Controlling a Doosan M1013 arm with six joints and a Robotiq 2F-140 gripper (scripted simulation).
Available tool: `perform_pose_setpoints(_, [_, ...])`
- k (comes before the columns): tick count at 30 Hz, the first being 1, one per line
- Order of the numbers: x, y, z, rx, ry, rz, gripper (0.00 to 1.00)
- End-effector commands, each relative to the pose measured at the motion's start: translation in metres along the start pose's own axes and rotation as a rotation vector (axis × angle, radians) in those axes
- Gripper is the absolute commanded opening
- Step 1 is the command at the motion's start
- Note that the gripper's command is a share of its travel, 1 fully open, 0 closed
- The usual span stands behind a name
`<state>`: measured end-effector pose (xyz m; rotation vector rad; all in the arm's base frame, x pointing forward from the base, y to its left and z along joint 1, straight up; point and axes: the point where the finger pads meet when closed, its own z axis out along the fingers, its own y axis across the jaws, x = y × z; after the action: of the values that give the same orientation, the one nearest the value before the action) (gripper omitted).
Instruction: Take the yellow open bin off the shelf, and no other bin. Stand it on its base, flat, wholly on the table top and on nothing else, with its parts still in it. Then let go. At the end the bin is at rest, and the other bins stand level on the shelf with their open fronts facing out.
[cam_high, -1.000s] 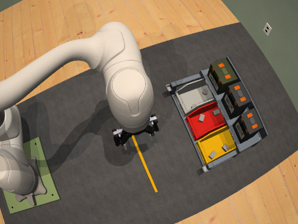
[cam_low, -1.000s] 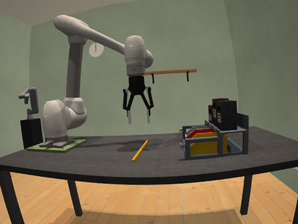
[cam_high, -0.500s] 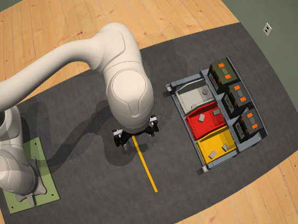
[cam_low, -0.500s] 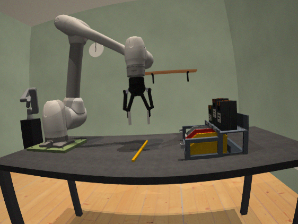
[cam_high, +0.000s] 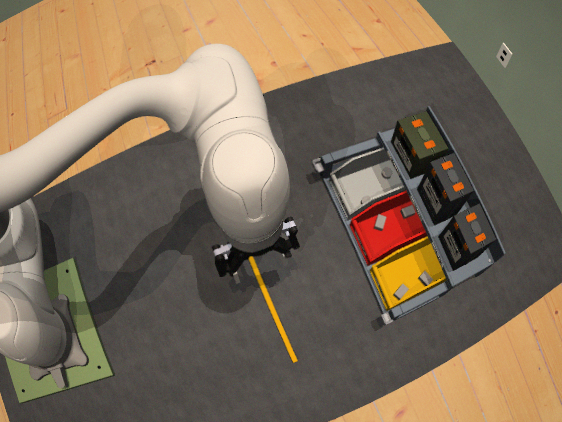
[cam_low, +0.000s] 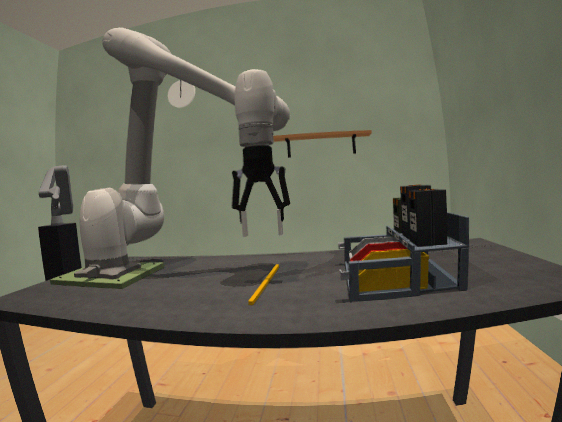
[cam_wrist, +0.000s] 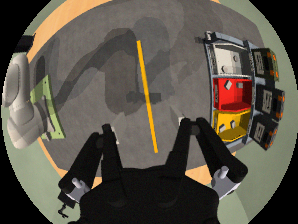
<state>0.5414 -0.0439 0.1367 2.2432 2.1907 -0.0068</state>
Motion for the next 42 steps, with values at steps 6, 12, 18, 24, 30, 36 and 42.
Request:
perform_pose_setpoints(6, [-0.009, 0.018, 0.000, 0.000, 0.000, 0.000, 0.57])
perform_pose_setpoints(12, [-0.022, 0.045, 0.000, 0.000, 0.000, 0.000, 0.57])
perform_pose_setpoints(18, [-0.022, 0.045, 0.000, 0.000, 0.000, 0.000, 0.57])
perform_pose_setpoints(24, [-0.036, 0.072, 0.001, 0.000, 0.000, 0.000, 0.57])
perform_pose_setpoints(30, [-0.044, 0.089, 0.001, 0.000, 0.000, 0.000, 0.57])
perform_pose_setpoints(36, [-0.044, 0.089, 0.001, 0.000, 0.000, 0.000, 0.57])
perform_pose_setpoints(42, [-0.062, 0.125, 0.001, 0.000, 0.000, 0.000, 0.57])
